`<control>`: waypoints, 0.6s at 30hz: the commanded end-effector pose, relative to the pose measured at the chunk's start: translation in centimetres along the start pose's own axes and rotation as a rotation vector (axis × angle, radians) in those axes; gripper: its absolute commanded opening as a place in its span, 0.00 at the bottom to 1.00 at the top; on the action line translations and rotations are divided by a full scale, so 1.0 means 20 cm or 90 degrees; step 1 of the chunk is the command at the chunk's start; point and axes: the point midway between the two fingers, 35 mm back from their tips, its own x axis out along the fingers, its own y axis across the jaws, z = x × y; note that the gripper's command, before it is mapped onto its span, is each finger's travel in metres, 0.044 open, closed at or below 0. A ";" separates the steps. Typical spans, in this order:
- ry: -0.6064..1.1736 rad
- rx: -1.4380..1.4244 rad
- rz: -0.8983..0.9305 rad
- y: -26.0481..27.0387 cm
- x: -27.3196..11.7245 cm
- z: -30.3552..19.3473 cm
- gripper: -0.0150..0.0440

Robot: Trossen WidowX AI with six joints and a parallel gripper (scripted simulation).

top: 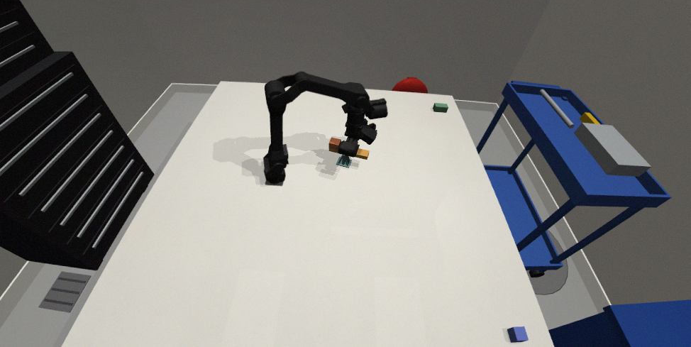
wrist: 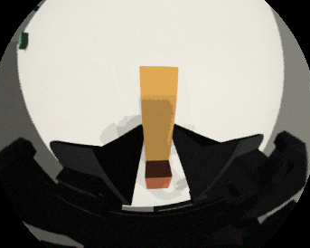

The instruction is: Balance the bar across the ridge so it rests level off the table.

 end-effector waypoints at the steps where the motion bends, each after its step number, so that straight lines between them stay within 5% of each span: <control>1: 0.001 0.002 0.001 0.00 0.00 0.00 0.25; 18: 0.001 0.002 0.001 0.00 0.01 0.00 0.25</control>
